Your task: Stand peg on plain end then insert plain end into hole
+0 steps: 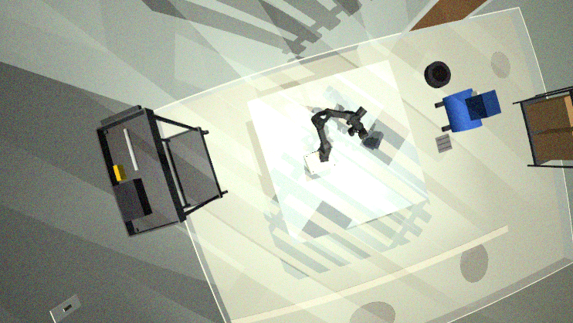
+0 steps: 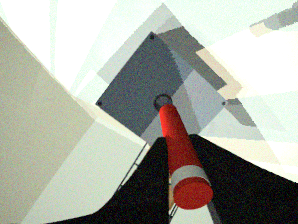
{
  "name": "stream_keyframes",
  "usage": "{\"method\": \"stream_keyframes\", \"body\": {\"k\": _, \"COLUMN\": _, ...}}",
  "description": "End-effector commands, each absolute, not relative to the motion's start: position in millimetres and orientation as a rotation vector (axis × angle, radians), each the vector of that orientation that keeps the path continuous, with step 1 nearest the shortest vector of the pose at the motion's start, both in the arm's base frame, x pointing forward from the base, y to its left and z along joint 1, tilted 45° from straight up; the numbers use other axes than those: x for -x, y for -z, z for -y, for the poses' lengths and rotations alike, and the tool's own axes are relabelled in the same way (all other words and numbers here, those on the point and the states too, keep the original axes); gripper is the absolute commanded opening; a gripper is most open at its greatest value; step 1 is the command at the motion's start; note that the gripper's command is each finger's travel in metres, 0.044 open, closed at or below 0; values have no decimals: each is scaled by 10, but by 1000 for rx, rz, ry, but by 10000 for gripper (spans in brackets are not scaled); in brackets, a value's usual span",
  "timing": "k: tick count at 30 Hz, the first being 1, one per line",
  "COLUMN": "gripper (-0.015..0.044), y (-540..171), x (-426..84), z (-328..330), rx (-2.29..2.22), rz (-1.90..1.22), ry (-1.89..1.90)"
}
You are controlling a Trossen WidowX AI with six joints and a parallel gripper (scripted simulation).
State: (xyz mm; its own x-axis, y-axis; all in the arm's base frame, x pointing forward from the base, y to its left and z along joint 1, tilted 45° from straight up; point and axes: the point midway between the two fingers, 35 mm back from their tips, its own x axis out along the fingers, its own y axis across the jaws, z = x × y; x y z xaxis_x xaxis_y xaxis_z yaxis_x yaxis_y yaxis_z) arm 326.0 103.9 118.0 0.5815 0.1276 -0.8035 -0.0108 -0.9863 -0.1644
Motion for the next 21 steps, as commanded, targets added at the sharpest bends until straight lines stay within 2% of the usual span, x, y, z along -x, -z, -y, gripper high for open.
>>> {"method": "stream_keyframes", "body": {"k": 1, "gripper": 0, "y": -1148, "x": -3314, "z": -1043, "rx": 2664, "rz": 86, "ry": -1356}}
{"method": "stream_keyframes", "body": {"k": 21, "gripper": 0, "y": -989, "x": -3525, "z": -1087, "rx": 2686, "rz": 74, "ry": -1314}}
